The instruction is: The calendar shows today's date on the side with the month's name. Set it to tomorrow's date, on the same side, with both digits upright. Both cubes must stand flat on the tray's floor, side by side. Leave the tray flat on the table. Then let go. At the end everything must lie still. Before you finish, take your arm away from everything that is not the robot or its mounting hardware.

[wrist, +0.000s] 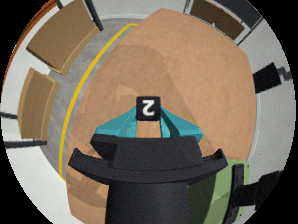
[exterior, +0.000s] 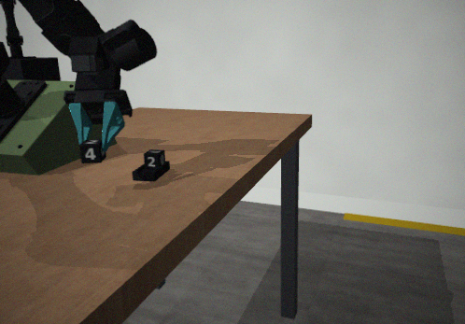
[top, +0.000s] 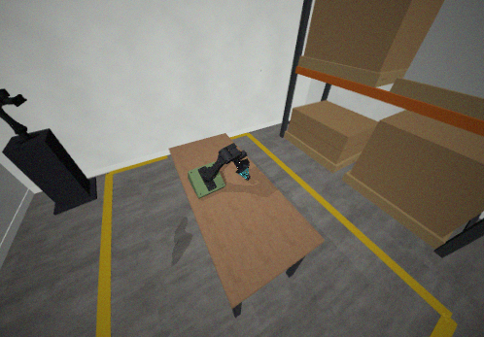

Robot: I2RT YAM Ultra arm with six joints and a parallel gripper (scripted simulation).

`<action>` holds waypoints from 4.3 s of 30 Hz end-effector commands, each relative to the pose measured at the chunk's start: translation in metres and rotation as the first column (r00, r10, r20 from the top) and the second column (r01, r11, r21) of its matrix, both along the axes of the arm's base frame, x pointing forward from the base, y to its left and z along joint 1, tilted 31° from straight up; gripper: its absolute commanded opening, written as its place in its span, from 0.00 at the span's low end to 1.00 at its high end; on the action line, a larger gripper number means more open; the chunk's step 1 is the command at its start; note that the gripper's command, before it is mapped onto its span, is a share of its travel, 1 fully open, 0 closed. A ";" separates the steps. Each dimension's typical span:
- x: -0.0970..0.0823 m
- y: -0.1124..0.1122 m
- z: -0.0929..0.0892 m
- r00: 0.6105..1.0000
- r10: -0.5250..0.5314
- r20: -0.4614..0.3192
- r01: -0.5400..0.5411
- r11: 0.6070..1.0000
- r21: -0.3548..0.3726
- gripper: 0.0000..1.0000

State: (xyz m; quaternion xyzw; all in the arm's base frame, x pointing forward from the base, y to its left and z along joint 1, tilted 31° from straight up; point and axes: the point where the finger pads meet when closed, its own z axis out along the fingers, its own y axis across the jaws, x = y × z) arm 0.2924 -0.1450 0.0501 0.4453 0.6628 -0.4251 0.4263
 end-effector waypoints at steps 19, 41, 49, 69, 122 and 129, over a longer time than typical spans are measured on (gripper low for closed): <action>0.003 0.003 0.007 1.000 0.002 0.015 -0.001 1.000 -0.015 0.27; 0.003 0.003 0.007 1.000 0.002 0.015 -0.001 1.000 -0.015 0.27; 0.003 0.003 0.007 1.000 0.002 0.015 -0.001 1.000 -0.015 0.27; 0.005 0.002 0.007 1.000 -0.001 0.006 0.000 1.000 0.018 0.27; 0.006 -0.002 0.012 0.974 -0.062 -0.219 0.196 0.715 0.671 0.27; 0.006 -0.003 0.012 0.963 -0.053 -0.264 0.240 0.610 0.755 0.27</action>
